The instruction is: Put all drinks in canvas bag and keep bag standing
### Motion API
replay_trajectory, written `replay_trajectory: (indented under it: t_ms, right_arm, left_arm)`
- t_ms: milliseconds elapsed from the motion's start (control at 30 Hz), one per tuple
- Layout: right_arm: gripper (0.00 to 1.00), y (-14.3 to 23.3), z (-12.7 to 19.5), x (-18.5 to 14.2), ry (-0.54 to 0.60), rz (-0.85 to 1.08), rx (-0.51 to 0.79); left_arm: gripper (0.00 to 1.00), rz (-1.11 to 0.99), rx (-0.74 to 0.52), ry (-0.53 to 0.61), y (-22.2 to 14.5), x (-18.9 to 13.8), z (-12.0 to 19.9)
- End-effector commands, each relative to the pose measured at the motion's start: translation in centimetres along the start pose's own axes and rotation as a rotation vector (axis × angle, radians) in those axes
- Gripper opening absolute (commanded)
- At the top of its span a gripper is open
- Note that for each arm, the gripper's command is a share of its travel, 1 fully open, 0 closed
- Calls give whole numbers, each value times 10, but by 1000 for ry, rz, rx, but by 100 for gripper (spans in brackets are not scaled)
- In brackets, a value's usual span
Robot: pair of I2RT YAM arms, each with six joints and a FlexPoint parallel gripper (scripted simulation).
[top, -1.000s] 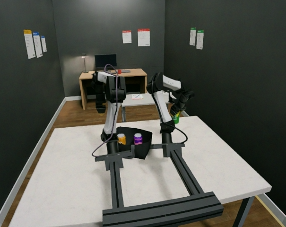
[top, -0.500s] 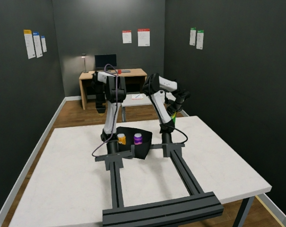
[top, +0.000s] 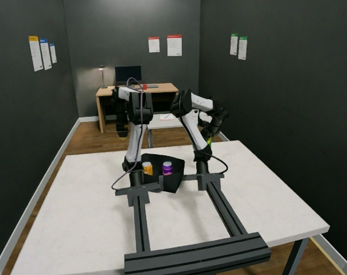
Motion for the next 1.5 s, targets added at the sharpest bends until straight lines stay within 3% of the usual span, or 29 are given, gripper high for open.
replay_trajectory:
  t_ms: [0,233,300,1467]
  right_arm:
    - [67,-2,6,9,-28,27,-31]
    - [67,-7,10,17,-33,50,-45]
    - [67,13,0,0,2,-10,-9]
    - [67,97,-3,11,-27,20,-12]
  left_arm:
    - [86,1,-5,-6,2,0,-3]
    - [86,1,-5,-6,2,0,-3]
    - [86,1,-5,-6,2,0,-3]
    - [86,1,-5,-6,2,0,-3]
Point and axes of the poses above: on each arm, the point where the finger pads meet when closed, its own z axis back along the fingers, its own y axis across the jaws, x = y × z, the point moved 1 cm from there along z, back along the fingers, and after that the axes turned 10 degrees about -z, right-handed, at the moved point
